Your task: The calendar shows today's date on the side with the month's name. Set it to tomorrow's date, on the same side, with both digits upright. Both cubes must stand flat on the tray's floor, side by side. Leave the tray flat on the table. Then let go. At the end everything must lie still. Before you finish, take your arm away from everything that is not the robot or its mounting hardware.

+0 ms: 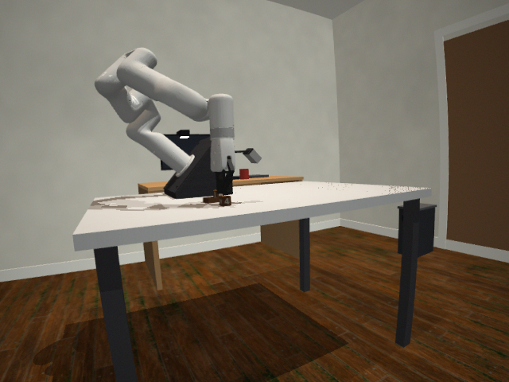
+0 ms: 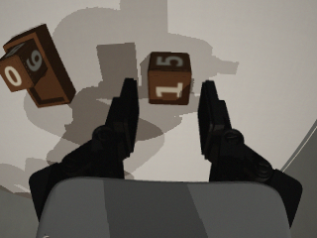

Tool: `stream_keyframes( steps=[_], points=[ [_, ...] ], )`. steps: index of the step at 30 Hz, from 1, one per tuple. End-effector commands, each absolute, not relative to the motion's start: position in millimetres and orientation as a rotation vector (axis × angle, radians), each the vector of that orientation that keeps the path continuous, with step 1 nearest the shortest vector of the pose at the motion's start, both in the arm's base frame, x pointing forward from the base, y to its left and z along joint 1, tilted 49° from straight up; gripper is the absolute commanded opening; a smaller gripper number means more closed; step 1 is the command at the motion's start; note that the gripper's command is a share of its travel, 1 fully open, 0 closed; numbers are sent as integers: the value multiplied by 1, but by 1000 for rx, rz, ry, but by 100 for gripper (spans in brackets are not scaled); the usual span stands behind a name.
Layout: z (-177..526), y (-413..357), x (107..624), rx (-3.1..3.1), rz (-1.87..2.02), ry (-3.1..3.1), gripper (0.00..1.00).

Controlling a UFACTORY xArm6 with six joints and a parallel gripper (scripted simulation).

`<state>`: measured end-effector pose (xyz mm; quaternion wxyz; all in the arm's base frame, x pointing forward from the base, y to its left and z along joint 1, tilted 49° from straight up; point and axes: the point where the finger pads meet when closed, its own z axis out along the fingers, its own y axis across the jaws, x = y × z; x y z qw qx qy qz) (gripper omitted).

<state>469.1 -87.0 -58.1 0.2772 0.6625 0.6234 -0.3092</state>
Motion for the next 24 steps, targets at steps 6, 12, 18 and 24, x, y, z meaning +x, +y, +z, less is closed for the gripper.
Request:
stream_keyframes(
  steps=[6, 12, 18, 24],
  points=[
    [-60, -89, 470, 1778, -826, 1674, 47],
    [-64, -93, 470, 1778, -826, 1674, 47],
    [-70, -101, 469, 1778, -826, 1674, 47],
    [-73, -105, 469, 1778, -826, 1674, 47]
  ],
)
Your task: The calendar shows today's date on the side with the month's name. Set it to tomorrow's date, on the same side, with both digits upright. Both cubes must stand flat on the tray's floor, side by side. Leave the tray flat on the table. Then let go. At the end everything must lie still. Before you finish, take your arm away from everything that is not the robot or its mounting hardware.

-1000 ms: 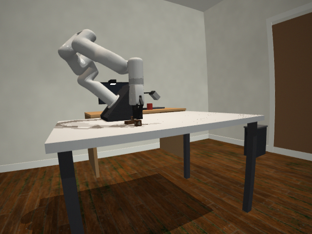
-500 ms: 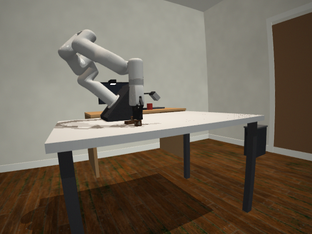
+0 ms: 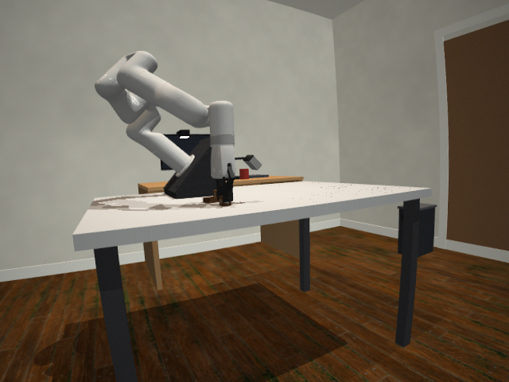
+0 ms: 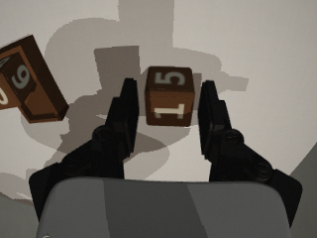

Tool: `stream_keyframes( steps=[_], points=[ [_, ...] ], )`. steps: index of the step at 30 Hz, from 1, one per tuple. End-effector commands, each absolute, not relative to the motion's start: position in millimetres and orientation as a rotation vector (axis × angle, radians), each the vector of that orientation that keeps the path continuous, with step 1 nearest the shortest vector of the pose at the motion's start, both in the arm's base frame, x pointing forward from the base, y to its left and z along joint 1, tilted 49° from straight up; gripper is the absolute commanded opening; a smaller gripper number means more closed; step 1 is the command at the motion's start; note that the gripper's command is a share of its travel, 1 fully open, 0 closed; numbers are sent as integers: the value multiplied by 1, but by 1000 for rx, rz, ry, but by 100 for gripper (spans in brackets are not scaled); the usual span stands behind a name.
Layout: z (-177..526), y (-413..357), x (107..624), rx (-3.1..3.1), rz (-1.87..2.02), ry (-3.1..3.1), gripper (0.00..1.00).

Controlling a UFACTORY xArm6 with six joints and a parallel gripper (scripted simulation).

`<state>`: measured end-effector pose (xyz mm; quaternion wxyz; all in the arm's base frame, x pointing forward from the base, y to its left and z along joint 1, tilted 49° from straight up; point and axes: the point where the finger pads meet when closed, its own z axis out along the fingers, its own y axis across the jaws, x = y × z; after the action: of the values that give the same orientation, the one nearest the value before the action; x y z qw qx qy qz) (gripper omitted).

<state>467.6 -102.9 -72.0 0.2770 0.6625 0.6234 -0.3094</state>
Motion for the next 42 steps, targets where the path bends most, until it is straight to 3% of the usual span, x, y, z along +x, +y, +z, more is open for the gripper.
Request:
stream_keyframes(
  steps=[1, 41, 42],
  points=[
    [-73, -105, 469, 1778, -826, 1674, 47],
    [-74, -106, 469, 1778, -826, 1674, 47],
    [-74, -106, 469, 1778, -826, 1674, 27]
  ],
)
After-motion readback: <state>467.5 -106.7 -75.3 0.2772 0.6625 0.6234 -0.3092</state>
